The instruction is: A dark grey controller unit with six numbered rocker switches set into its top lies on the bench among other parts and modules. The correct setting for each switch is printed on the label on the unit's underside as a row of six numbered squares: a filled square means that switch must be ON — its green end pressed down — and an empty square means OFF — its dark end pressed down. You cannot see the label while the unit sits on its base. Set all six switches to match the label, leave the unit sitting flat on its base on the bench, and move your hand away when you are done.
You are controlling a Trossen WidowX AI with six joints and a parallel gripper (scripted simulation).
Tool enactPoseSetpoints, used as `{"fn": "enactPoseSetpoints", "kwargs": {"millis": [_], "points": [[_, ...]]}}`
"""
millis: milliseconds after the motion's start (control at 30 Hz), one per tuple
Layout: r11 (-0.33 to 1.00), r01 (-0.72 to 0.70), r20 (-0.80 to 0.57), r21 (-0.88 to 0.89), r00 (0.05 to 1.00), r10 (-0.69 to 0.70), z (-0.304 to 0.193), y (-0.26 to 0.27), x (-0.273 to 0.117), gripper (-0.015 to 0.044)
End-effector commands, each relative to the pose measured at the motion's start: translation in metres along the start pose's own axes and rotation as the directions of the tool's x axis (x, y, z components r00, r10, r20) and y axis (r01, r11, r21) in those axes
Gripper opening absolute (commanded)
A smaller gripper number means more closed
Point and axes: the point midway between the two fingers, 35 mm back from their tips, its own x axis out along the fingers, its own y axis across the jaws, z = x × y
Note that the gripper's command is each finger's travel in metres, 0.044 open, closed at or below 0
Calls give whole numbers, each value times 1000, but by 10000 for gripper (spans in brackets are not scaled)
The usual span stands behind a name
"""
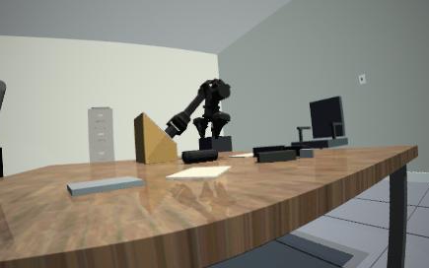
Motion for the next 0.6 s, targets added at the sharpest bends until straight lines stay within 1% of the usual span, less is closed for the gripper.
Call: {"fn": "enactPoseSetpoints", "kwargs": {"millis": [0,567], "points": [[1000,2,-7,-5,1000,-2,0,-4,3,440],[1000,3,-7,-4,1000,-3,5,-5,30,440]]}}
